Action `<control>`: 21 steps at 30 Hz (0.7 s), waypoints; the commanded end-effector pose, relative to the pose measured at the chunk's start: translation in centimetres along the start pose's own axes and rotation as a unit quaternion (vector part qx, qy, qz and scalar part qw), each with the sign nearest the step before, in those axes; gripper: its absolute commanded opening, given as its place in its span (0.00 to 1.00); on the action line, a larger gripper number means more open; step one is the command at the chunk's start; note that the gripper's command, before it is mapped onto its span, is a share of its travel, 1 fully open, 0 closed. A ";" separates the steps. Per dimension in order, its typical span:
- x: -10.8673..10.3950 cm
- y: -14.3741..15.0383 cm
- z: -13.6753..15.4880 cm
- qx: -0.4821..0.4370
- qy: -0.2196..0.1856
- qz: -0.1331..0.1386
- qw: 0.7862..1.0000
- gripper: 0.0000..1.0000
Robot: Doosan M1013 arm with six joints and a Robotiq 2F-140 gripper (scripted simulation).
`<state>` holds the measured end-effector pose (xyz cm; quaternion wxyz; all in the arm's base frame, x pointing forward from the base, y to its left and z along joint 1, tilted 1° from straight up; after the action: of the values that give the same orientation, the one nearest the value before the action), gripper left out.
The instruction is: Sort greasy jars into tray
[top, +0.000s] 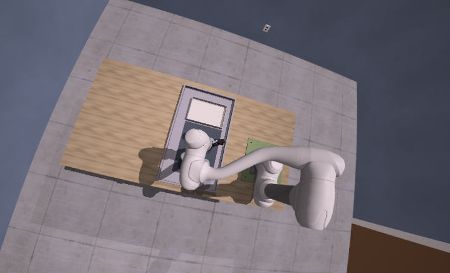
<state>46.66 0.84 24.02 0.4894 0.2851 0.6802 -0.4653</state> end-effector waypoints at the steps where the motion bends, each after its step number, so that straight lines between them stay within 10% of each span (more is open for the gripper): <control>1: -0.7 0.9 0.4 -0.060 -0.018 0.020 0.998 1.00; 21: -1.4 2.5 1.0 -0.171 -0.045 0.053 0.983 1.00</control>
<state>49.10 1.06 24.06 0.5676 0.2255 0.7089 -0.3528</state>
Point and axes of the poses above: the point where the finger pads meet when closed, its own x axis out along the fingers, its own y axis across the jaws, z = x × y, the point moved 2 cm from there along -x, back along the fingers, and after that the axes turned 14 degrees about x, right-handed, at the moved point
